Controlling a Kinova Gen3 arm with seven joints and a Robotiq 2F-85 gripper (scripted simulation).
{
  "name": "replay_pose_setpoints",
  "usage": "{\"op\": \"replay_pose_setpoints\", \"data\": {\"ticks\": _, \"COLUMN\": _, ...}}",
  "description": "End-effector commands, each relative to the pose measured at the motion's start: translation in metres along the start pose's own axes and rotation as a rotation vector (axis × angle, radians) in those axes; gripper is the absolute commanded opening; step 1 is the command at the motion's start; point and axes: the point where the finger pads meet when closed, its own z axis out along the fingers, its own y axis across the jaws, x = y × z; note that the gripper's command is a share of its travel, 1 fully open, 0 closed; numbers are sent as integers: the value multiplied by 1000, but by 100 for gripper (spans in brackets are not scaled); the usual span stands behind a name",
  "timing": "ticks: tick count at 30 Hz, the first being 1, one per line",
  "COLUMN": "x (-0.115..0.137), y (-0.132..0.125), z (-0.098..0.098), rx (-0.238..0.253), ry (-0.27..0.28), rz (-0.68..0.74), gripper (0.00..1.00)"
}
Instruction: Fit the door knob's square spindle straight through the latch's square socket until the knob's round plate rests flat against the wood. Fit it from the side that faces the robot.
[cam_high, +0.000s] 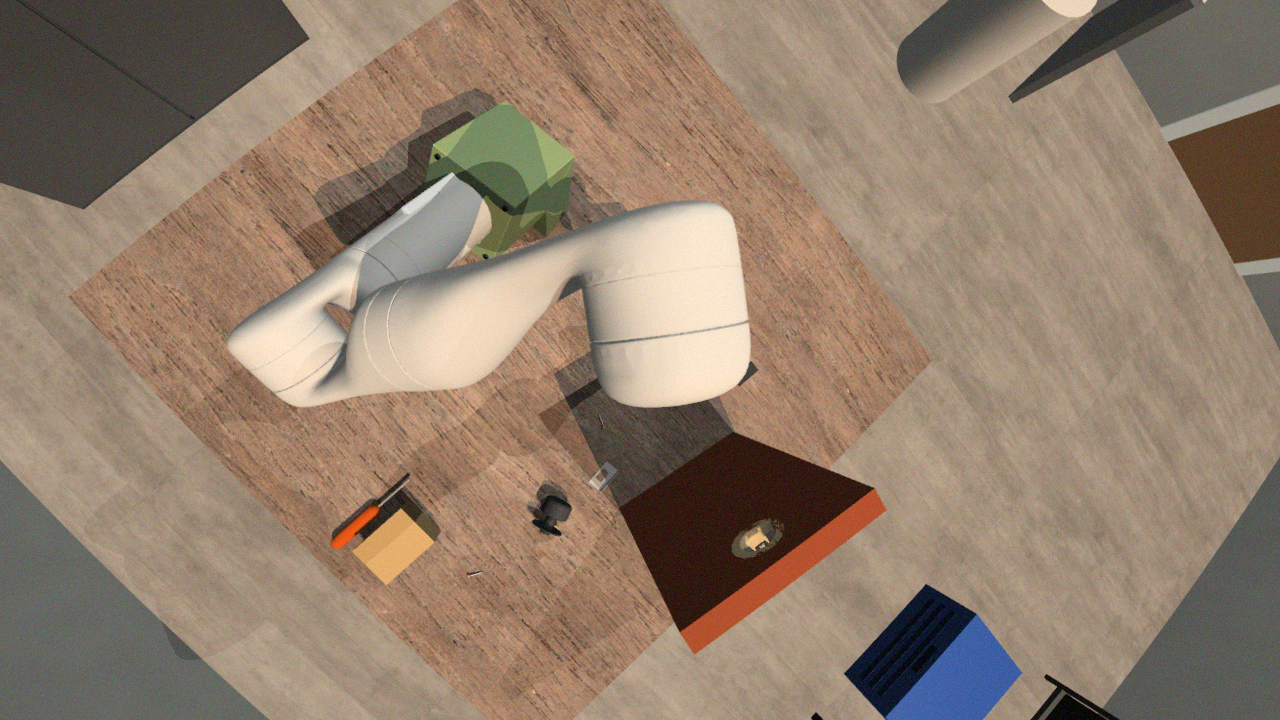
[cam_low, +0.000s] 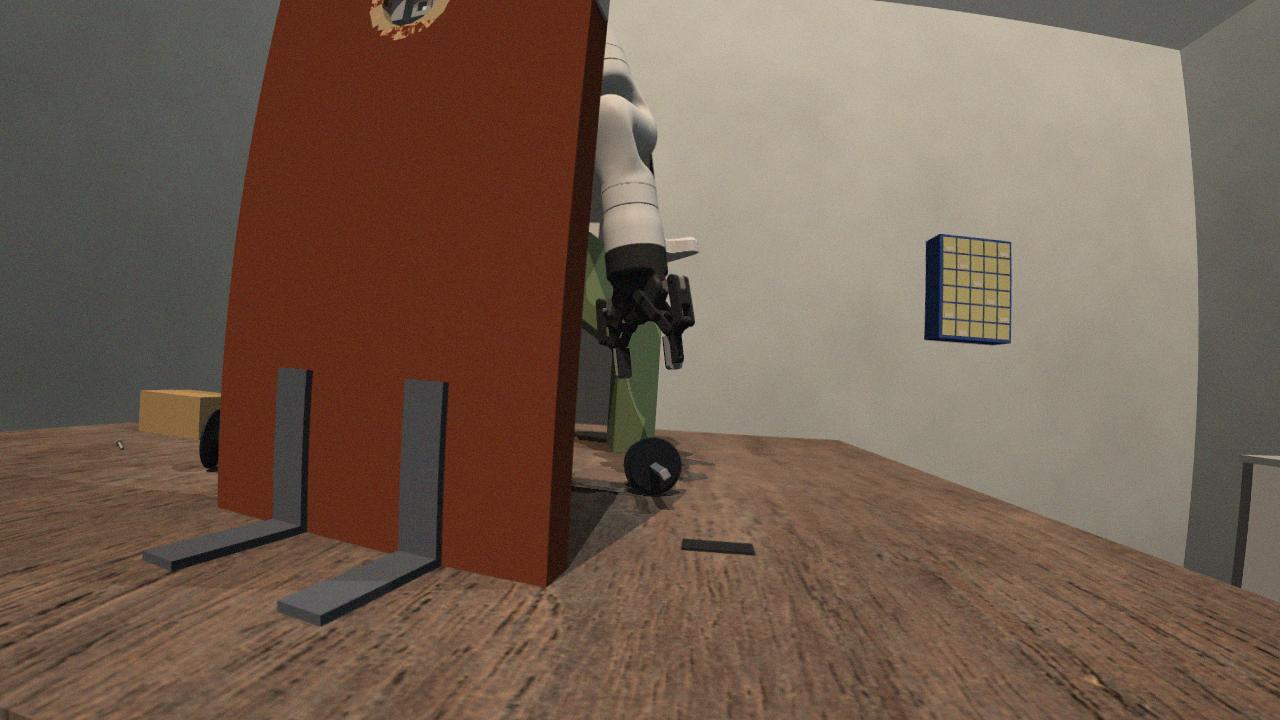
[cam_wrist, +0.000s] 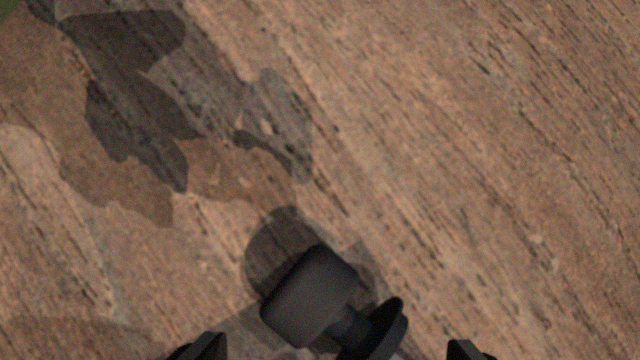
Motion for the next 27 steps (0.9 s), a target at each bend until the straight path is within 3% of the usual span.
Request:
{"op": "replay_pose_setpoints", "data": {"ticks": 1, "x": -3, "y": -2, "z": 3, "rx": -8, "ry": 14, "rz": -40, "gripper": 90}}
{"op": "replay_pose_setpoints", "data": {"ticks": 11, "x": -5, "y": -4, "z": 7, "rx": -9, "ry": 15, "rz": -47, "gripper": 90}}
{"op": "replay_pose_setpoints", "data": {"ticks": 22, "x": -4, "y": -5, "z": 9, "rx": -50, "ry": 65, "rz": -317, "gripper": 90}}
{"op": "replay_pose_setpoints", "data": {"ticks": 27, "x": -10, "y": -9, "z": 16, "rx": -49, "ry": 62, "rz": -318, "gripper": 90}}
